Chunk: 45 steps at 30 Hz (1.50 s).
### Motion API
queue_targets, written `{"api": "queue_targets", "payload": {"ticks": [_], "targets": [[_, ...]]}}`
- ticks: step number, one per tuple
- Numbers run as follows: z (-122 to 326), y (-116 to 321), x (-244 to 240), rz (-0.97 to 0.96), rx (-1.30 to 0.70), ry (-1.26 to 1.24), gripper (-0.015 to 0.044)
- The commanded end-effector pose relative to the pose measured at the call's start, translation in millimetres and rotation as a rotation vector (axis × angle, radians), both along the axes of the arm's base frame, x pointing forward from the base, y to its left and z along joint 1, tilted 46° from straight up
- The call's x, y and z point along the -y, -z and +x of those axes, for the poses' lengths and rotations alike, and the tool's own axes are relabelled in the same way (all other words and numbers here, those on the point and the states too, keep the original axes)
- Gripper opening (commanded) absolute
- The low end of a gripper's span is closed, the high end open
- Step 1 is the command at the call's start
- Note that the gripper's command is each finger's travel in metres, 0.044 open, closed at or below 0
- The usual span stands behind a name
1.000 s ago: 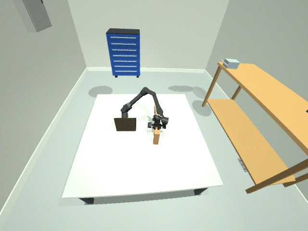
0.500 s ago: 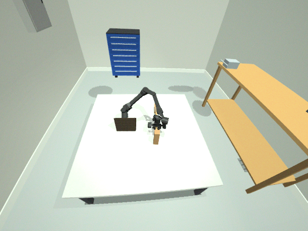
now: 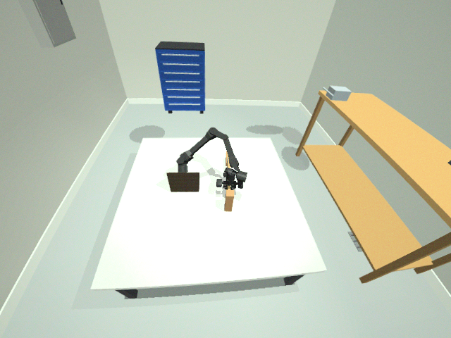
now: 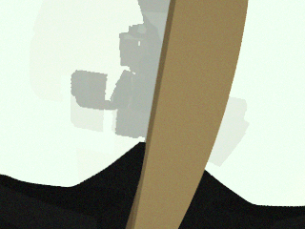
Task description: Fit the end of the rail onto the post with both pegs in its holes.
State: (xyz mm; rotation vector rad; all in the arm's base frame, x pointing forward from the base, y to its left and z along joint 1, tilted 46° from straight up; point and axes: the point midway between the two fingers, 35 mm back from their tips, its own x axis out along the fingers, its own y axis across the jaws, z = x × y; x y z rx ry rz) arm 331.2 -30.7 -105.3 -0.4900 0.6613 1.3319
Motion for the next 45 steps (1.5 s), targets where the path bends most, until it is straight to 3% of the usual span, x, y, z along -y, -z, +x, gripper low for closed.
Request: {"api": "queue_targets", "payload": {"ticks": [1, 45], "targets": [[0.7, 0.5, 7.8, -0.017, 0.006, 0.008, 0.0], [-0.4, 5.7, 12.3, -0.017, 0.006, 0.008, 0.0]]}}
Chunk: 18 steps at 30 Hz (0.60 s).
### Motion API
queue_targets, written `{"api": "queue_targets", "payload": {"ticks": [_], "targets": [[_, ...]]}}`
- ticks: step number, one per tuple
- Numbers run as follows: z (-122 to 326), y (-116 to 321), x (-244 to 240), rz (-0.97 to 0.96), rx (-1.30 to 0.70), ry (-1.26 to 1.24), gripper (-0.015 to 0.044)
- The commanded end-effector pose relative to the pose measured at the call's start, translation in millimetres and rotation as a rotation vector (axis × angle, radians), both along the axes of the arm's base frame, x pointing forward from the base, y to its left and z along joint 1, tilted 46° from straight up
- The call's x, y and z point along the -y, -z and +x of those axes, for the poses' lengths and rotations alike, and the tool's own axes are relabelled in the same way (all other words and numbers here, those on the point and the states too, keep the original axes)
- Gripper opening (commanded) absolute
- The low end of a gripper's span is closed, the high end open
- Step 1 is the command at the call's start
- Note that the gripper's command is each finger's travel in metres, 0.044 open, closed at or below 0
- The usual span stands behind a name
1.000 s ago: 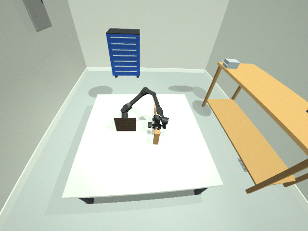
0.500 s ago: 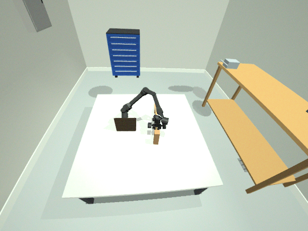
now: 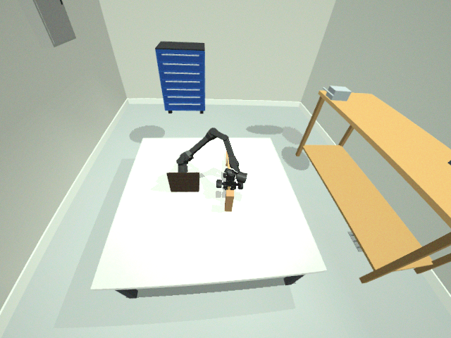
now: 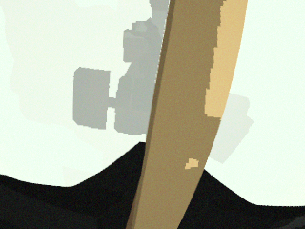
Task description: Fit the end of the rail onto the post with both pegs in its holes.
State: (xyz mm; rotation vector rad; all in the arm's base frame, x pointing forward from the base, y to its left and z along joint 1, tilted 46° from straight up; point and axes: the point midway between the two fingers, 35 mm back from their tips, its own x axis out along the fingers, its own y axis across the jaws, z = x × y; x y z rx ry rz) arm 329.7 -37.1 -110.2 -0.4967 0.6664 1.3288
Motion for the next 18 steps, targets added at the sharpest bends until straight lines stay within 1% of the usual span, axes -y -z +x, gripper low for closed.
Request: {"api": "queue_targets", "payload": {"ticks": [1, 7, 8, 18], "targets": [[1.0, 0.9, 6.1, -0.009, 0.005, 0.007, 0.0], [0.8, 2.4, 7.1, -0.01, 0.005, 0.007, 0.0], [-0.4, 1.6, 1.4, 0.0, 0.0, 0.0, 0.0026], [-0.4, 1.6, 1.4, 0.0, 0.0, 0.0, 0.0289]]}}
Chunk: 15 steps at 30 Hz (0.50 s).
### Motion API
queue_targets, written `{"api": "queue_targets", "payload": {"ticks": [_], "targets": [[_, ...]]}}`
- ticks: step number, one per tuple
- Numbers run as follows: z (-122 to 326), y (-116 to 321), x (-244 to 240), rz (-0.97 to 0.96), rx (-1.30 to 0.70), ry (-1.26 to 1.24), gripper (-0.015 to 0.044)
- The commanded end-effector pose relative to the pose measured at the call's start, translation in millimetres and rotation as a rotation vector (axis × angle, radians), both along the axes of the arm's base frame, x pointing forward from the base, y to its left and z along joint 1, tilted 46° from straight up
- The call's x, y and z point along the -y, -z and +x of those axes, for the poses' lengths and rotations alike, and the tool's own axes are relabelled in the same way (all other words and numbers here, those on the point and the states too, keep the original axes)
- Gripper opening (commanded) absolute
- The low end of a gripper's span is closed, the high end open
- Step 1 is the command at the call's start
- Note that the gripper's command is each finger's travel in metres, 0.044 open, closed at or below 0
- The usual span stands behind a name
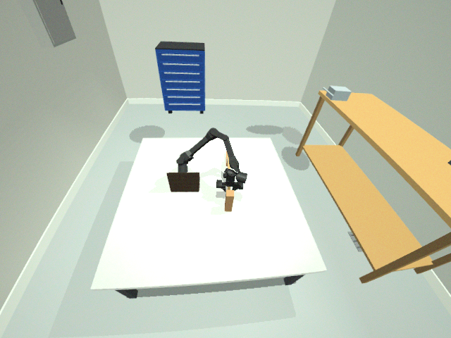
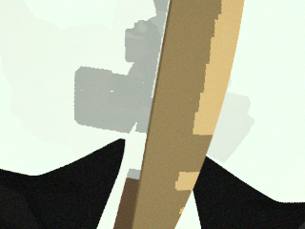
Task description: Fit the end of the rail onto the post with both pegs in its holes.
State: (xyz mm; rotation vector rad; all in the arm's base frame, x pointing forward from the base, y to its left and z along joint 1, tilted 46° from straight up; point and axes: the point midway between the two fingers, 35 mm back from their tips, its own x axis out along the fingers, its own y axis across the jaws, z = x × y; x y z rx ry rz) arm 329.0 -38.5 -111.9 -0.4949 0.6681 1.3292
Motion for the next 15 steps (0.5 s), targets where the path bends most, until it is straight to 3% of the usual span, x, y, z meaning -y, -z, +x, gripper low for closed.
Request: {"api": "queue_targets", "payload": {"ticks": [1, 6, 11, 15], "targets": [[0, 0, 0, -0.001, 0.002, 0.0, 0.0315], [0, 0, 0, -0.001, 0.002, 0.0, 0.044], [1, -3, 0, -0.001, 0.002, 0.0, 0.044], [1, -40, 1, -0.009, 0.007, 0.006, 0.044]]}}
